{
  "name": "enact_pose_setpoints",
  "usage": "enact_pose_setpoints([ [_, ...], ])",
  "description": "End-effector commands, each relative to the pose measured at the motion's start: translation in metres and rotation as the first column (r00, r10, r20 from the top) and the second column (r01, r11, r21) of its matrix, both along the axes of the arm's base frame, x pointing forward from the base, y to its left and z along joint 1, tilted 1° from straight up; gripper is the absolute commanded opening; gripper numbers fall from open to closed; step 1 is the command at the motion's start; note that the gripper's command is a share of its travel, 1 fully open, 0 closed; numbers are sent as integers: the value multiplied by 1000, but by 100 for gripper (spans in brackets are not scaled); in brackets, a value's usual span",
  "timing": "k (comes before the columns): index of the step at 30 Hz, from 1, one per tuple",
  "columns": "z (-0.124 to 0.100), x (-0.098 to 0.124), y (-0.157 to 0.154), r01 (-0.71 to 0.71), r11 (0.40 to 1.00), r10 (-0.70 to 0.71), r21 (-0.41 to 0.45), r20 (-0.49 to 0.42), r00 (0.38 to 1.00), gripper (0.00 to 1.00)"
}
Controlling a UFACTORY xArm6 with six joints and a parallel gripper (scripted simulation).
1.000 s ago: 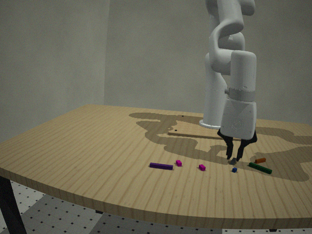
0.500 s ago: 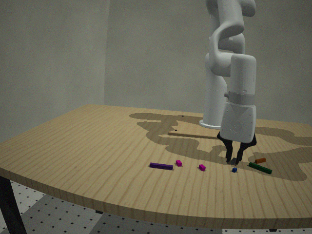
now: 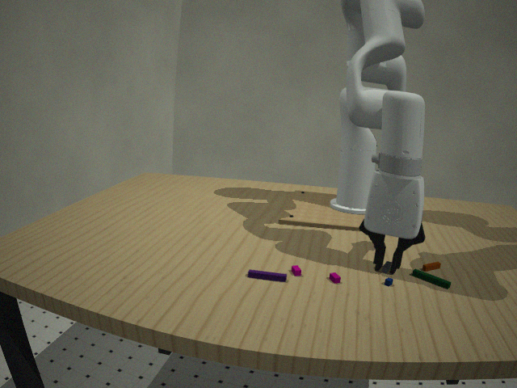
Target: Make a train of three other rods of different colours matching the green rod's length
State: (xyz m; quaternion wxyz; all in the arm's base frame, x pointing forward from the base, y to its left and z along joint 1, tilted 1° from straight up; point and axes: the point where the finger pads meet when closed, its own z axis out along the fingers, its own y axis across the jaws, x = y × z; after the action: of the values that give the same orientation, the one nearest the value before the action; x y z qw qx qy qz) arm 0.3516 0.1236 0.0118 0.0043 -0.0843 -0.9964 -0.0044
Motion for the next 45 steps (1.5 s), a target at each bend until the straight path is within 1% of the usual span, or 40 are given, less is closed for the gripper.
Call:
enact_pose_setpoints([
  [1, 1, 1, 0, 0, 1000, 0, 1, 3, 1000, 24],
  [26, 1, 1, 0, 0, 1000, 0, 1, 3, 1000, 24],
  [27, 1, 1, 0, 0, 1000, 0, 1, 3, 1000, 4],
  [45, 1, 1, 0, 0, 1000, 0, 1, 3, 1000, 4],
])
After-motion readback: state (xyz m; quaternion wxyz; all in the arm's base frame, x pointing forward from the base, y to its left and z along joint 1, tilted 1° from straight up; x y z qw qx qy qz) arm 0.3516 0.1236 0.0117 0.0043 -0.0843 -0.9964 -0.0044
